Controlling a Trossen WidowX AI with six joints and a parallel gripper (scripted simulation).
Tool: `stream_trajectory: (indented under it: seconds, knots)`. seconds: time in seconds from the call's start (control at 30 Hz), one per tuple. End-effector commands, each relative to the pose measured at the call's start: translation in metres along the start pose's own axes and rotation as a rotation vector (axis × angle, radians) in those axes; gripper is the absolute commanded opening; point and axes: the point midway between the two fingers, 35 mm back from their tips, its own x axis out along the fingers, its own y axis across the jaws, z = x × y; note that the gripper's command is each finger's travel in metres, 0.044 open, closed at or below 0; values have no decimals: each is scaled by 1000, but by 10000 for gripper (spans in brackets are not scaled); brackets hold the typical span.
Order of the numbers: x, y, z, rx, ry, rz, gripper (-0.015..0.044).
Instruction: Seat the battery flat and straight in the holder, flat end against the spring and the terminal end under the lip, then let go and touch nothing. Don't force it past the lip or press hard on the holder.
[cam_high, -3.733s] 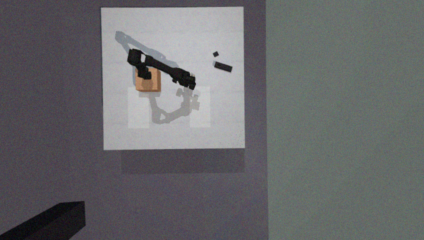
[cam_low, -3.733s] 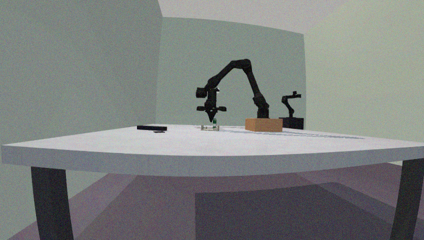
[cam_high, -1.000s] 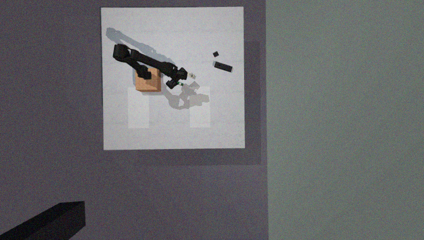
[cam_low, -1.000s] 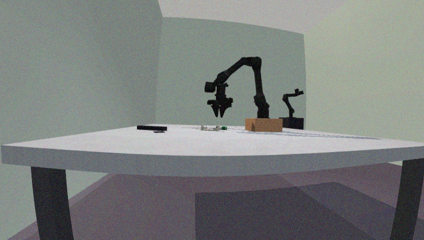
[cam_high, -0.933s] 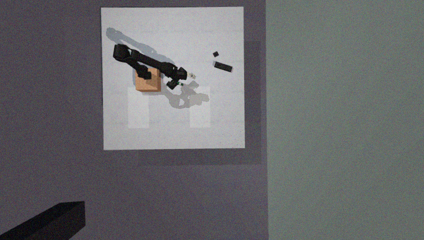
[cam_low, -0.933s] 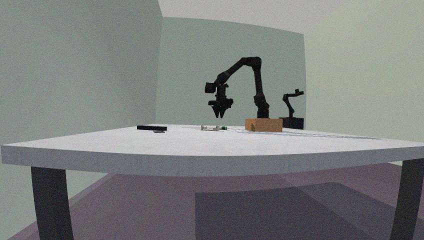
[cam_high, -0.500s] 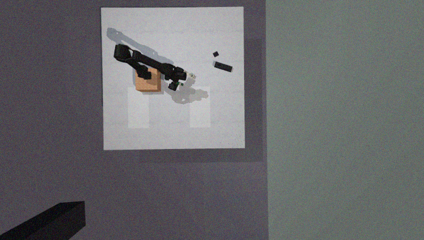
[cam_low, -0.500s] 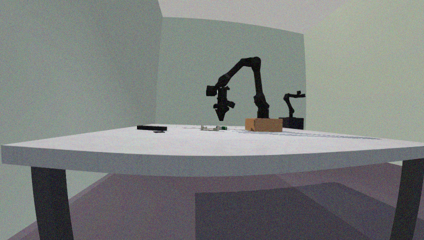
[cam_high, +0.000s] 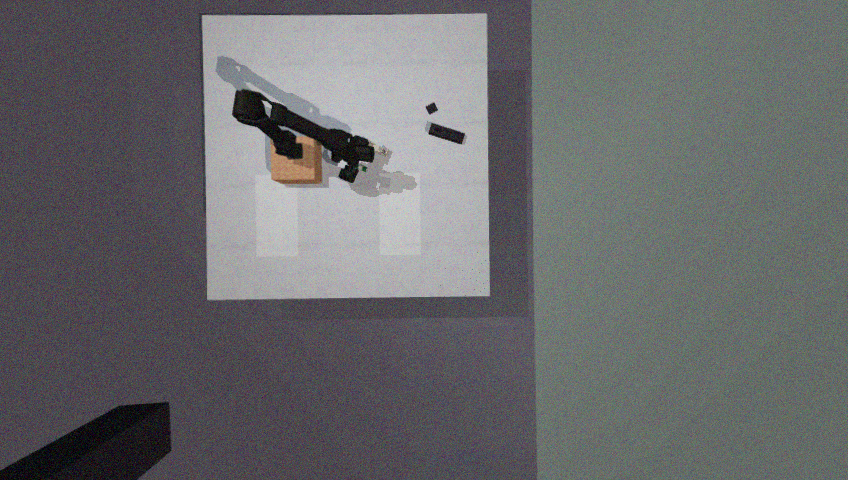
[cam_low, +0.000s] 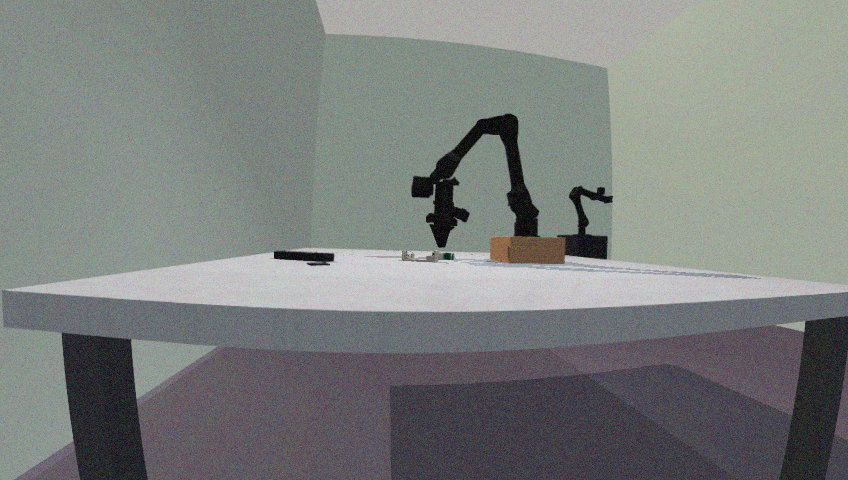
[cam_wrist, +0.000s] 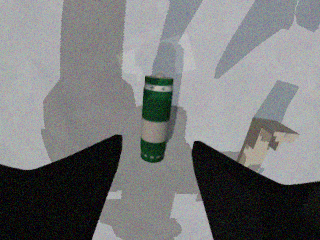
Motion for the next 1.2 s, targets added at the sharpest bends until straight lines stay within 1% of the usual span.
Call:
stream_trajectory:
  seconds: [0.0, 0.6, 0.77, 0.93, 1.1, 1.17]
  knots:
    - [11, 2, 4, -5, -15, 8, 231]
    - [36, 2, 6, -5, -16, 8, 231]
    - [36, 2, 6, -5, -16, 8, 100]
    - [36, 2, 6, -5, -16, 8, 69]
    - [35, 2, 6, -5, -16, 8, 69]
    - [24, 2, 5, -5, -16, 8, 69]
